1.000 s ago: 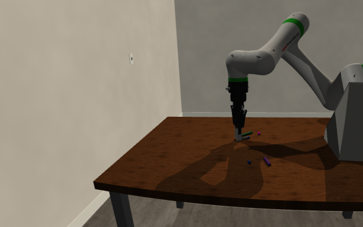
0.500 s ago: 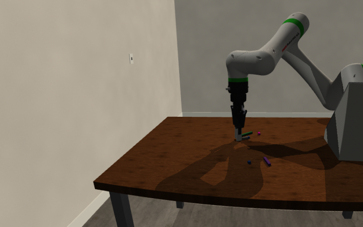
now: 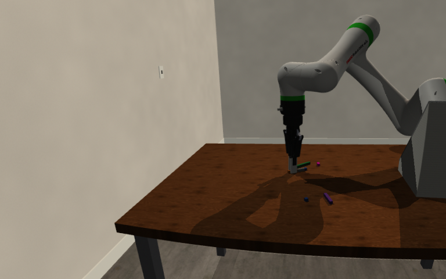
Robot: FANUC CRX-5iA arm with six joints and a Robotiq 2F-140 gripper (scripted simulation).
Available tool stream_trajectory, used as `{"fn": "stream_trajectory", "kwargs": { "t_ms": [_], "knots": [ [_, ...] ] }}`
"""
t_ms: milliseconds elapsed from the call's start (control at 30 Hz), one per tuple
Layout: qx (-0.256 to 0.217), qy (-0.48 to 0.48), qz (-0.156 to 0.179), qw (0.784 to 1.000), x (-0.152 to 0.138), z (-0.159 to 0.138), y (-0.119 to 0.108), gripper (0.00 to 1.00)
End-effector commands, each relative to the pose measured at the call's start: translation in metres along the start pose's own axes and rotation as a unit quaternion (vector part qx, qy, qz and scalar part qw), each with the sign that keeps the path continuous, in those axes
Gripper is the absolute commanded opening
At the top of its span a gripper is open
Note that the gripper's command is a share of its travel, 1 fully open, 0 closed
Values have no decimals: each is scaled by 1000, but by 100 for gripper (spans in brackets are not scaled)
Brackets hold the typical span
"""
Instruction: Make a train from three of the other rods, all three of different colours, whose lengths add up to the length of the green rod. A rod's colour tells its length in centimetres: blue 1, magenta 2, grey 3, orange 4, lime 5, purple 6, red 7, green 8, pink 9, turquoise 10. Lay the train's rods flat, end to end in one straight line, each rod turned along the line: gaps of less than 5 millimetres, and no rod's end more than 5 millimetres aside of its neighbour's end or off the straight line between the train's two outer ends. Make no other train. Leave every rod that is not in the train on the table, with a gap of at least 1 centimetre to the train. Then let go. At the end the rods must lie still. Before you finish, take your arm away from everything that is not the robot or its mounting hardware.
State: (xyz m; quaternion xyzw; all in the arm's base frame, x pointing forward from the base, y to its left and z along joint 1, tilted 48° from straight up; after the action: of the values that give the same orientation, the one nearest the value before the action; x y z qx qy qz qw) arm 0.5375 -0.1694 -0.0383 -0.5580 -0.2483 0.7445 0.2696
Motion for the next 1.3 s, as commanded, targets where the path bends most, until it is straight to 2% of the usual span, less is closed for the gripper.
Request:
{"fn": "stream_trajectory", "kwargs": {
  "t_ms": [0, 267, 767, 1267],
  "knots": [
    [0, 0, 0, 1000, 0, 0, 0, 3],
    [0, 0, 0, 1000, 0, 0, 0, 3],
    [0, 0, 0, 1000, 0, 0, 0, 15],
    [0, 0, 0, 1000, 0, 0, -3, 15]
  ]
}}
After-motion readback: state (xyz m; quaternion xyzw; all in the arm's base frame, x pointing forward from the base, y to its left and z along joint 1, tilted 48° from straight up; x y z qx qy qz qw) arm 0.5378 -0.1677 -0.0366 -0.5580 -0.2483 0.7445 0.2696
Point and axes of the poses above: the point where the finger pads meet when closed, its own y axis out along the fingers, its own x axis across the jaws, z = x × y, the point moved 5 cm from there along -y, back along the fingers, and after that the axes turned 13 degrees about y, right-handed, at the moved point
